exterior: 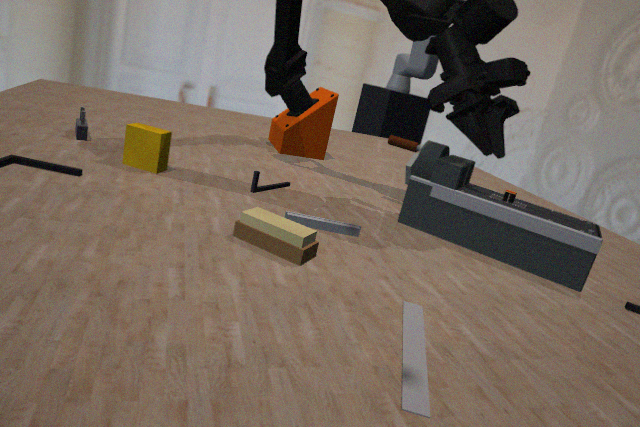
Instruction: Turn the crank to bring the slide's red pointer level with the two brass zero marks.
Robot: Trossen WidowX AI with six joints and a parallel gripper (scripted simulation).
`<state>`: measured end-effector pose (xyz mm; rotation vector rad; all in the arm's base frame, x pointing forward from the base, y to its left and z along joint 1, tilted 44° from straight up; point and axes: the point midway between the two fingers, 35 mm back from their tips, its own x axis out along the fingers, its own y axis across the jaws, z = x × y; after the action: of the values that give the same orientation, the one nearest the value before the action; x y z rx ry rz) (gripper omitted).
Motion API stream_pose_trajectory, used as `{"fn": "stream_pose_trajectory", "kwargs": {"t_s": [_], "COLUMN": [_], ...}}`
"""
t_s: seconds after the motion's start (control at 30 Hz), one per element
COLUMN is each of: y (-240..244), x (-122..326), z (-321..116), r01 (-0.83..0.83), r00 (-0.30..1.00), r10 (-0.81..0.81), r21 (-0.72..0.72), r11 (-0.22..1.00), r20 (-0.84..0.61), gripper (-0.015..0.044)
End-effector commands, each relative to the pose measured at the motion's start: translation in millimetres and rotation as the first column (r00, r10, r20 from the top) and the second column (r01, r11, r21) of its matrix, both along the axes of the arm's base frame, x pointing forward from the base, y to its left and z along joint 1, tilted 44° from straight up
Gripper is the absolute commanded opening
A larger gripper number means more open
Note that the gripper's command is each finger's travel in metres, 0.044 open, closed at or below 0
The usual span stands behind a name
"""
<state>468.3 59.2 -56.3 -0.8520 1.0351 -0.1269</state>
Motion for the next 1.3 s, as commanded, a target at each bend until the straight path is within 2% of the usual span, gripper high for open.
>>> {"fn": "stream_pose_trajectory", "kwargs": {"t_s": [0.0,0.13,0.73,1.27], "y": [-0.2,-0.2,0.1,0.1], "x": [-2.0,-2.0,0.0,0.0], "z": [-2.3,-2.3,-0.1,-0.1], "r01": [-0.005,-0.005,0.000,0.000], "r00": [1.000,1.000,1.000,1.000], "r10": [0.005,0.005,0.000,0.000], "r21": [0.000,0.000,0.001,0.001], "r11": [1.000,1.000,1.000,1.000], "r20": [-0.009,-0.009,0.000,0.000], "gripper": [0.0099,0.0000,0.0000,0.0420]}}
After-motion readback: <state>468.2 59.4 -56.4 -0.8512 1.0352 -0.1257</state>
